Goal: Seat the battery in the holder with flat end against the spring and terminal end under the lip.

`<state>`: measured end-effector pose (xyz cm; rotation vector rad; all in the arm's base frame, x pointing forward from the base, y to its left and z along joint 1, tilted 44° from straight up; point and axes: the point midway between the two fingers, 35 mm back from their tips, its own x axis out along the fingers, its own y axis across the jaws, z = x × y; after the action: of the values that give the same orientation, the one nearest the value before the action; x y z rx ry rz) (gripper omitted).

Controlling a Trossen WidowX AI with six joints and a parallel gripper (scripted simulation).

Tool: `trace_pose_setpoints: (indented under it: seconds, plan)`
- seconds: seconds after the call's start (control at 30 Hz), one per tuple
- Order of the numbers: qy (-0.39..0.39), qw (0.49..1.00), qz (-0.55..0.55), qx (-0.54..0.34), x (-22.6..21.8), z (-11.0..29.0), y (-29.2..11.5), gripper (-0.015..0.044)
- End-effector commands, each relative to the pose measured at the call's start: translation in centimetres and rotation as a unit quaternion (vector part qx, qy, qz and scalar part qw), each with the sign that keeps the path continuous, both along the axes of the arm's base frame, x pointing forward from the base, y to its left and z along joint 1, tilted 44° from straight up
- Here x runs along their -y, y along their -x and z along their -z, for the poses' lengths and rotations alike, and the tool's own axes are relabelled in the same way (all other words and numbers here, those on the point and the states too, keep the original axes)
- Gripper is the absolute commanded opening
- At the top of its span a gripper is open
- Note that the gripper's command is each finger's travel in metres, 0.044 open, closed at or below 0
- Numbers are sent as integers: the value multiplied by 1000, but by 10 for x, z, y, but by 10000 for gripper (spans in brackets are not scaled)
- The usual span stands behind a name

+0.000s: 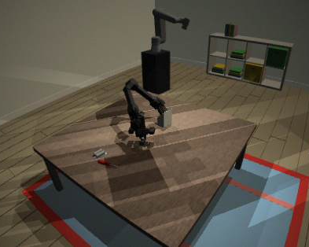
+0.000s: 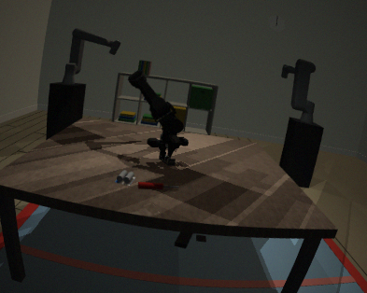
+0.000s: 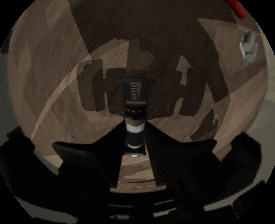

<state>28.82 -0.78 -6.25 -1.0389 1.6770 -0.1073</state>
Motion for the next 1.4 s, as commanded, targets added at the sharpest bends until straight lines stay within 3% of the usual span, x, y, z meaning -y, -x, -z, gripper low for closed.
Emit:
trace_pose_setpoints:
  seconds: [0.0, 0.1, 0.57, 0.9, 1.37]
  plan:
    - [0, 1000, 0, -1, 1, 0, 1, 106]
    - [0, 1000, 0, -1, 1, 0, 1, 182]
    - [-1, 1000, 0, 0, -11, -11, 1, 182]
    - [-3, 1000, 0, 0, -61, -63, 3, 440]
    - [-3, 1000, 0, 0, -62, -63, 2, 440]
